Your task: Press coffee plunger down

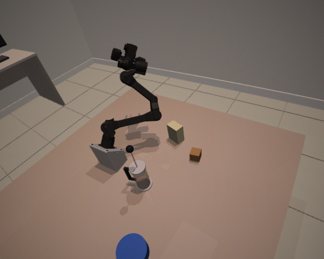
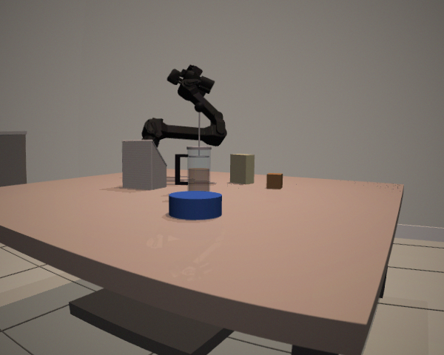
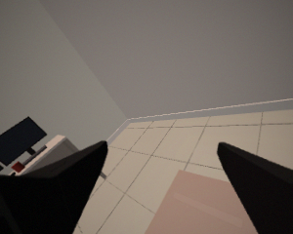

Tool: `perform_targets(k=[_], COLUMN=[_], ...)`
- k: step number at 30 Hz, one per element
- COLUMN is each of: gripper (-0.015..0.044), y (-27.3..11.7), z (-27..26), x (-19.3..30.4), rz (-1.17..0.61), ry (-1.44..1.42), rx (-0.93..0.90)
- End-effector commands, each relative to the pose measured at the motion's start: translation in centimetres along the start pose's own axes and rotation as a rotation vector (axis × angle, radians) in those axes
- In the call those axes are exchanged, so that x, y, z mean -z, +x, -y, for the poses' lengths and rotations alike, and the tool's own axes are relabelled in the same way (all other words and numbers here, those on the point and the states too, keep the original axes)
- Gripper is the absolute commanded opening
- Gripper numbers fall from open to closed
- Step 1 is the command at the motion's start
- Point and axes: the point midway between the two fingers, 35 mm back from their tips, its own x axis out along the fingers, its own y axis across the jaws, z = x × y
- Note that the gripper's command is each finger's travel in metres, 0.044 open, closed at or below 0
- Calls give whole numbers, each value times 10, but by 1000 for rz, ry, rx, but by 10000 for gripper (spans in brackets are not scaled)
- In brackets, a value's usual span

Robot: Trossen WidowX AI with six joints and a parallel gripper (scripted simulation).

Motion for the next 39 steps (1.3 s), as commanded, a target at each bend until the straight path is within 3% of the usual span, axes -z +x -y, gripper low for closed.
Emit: perform_targets(k=[1,6,14,23,31,39], gripper=[440,440,440,440,440,440], y=[-3,-25,-93,-212,-344,-461], z=[-54,-128,-221,-289,-298,-246], x=[-13,-25,-31,-22,8,52], rz=[110,245,415,583,679,645], ry=[-51,-126,-170,-180,-189,-208], rx=[-164,-425,-848,-1378,-1939,-2554])
